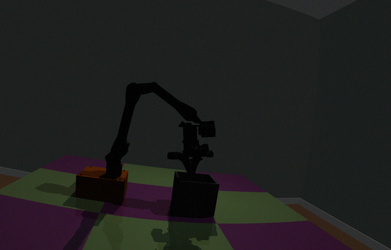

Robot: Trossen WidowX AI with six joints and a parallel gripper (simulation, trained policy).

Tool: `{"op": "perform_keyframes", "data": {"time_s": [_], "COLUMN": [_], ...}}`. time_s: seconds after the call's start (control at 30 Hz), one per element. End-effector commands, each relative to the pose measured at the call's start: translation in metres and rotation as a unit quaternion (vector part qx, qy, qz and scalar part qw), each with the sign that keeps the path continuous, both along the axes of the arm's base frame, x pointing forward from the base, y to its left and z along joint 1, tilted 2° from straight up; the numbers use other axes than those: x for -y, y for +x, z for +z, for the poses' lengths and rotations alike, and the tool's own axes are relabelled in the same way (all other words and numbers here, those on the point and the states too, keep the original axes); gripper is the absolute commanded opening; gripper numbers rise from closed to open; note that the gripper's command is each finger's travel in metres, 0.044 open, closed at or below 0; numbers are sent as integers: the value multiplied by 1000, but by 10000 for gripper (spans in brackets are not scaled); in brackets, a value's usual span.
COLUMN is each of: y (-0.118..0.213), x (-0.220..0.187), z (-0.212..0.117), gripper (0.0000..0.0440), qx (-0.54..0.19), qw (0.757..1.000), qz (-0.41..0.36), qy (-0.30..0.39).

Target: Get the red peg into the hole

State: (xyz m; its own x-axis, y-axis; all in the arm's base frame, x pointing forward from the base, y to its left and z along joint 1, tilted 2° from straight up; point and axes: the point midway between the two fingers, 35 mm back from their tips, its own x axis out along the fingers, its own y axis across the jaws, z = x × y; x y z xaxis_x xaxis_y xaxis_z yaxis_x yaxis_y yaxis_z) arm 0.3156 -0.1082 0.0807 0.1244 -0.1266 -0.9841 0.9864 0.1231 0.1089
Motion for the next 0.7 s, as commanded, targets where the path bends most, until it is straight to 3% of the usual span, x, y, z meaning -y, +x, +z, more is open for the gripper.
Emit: {"op": "perform_keyframes", "data": {"time_s": [0.0,0.67], "y": [1,11], "x": [5,24], "z": [-9,-51], "gripper": [0,4], "qx": [-4,-15], "qw": [1000,999], "qz": [0,30], "qy": [5,12]}}
